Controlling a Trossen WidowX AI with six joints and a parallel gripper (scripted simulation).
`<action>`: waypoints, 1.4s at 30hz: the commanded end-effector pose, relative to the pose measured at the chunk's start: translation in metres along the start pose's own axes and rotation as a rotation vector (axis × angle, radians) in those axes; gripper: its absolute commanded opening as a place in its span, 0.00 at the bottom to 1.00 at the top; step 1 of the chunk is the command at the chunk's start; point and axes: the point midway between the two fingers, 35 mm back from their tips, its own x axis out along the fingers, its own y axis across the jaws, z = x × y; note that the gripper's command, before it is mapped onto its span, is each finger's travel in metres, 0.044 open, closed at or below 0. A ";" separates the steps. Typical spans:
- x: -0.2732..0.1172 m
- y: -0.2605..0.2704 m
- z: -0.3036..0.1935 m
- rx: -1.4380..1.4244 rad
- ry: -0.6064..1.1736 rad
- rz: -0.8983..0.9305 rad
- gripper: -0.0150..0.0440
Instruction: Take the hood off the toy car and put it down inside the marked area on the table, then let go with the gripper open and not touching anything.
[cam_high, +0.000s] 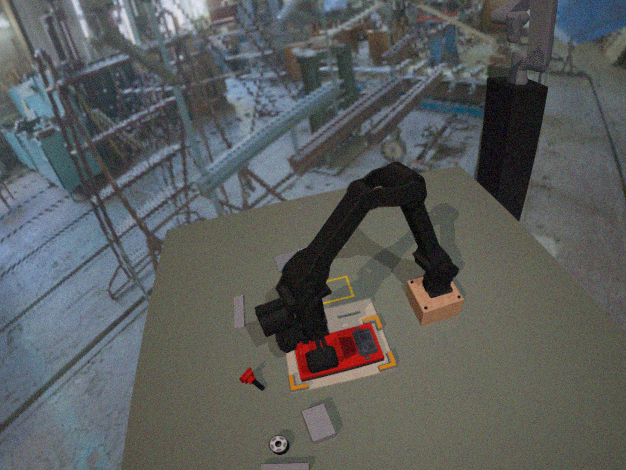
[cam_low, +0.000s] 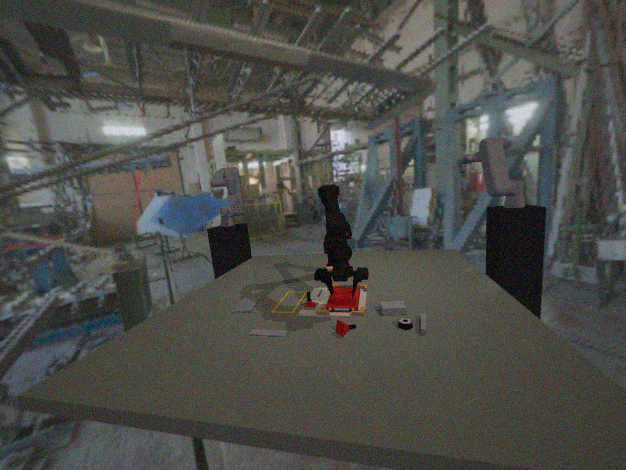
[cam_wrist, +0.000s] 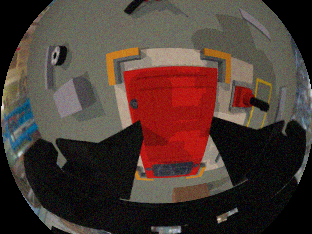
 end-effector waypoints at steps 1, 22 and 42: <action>0.000 0.000 0.000 0.000 -0.001 -0.001 0.78; -0.009 0.000 0.001 0.000 -0.001 -0.001 0.25; -0.022 0.000 0.001 0.000 0.000 0.000 0.25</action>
